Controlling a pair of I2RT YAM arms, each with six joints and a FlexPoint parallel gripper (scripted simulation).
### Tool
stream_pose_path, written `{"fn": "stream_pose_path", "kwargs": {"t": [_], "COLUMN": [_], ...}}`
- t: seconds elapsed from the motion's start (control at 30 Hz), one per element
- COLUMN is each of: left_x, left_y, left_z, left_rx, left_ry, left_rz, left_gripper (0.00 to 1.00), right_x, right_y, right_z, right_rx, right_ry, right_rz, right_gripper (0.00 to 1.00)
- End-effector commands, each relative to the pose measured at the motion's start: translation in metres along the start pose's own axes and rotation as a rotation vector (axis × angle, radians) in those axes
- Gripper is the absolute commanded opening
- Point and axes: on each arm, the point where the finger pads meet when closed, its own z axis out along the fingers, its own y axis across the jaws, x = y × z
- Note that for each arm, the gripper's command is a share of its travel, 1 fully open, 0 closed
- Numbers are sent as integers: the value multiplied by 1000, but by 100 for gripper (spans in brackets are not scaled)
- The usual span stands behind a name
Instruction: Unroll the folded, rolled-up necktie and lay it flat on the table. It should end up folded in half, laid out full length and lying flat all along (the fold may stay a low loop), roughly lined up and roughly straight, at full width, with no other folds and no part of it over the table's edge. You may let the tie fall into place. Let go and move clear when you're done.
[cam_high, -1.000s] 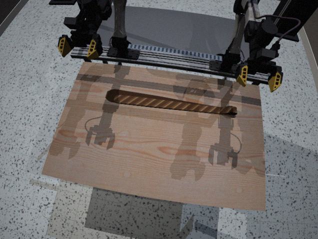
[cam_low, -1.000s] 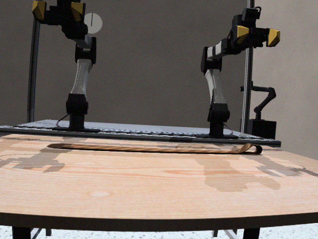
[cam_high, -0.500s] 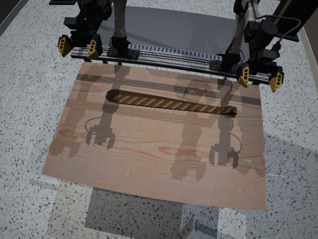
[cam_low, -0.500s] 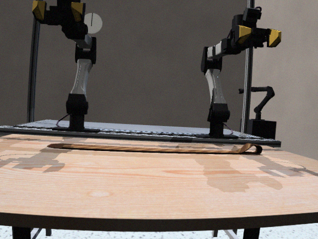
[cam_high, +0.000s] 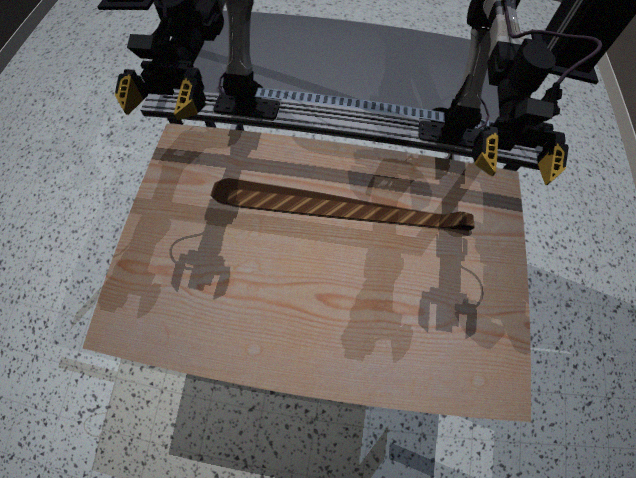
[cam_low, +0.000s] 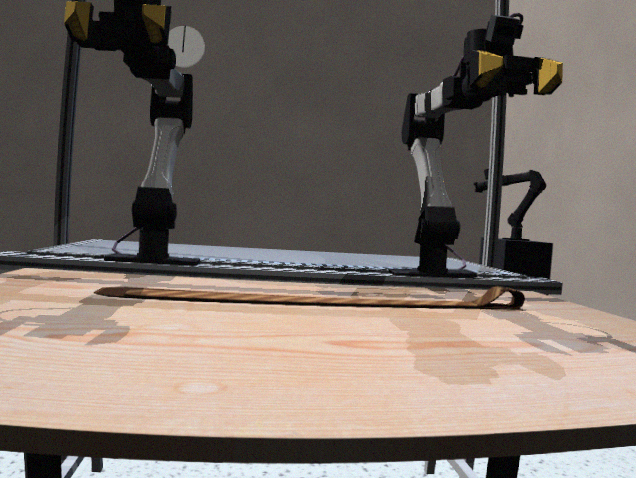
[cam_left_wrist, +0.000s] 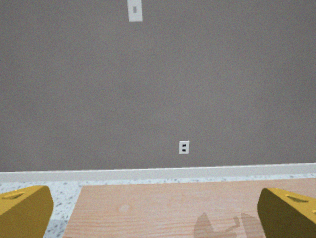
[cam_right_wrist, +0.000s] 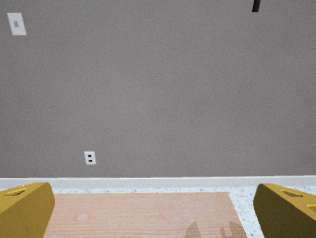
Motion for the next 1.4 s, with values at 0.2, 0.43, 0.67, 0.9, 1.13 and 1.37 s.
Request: {"fn": "stream_pose_path", "kwargs": {"t": [0.2,0.43,0.67,0.9,1.13,1.37], "left_x": [-9,-1,16,33,63,87], "left_y": [1,-2,-8,-13,-23,-32], "left_z": [0,-2,-7,-11,-19,-26], "left_rx": [-8,0,19,38,70,97], "left_ry": [-17,1,43,85,157,217], "left_rz": [-7,-4,4,11,23,34], "left_gripper": [99,92,85,79,72,67], "right_x": [0,0,0,0,0,0], "right_y": [0,0,0,0,0,0], "right_z": [0,0,0,0,0,0], "right_rx": [0,0,0,0,0,0], "right_ry": [1,1,1,1,1,1], "right_rz": [0,0,0,0,0,0], "right_gripper": [100,100,100,100,100,100]}}
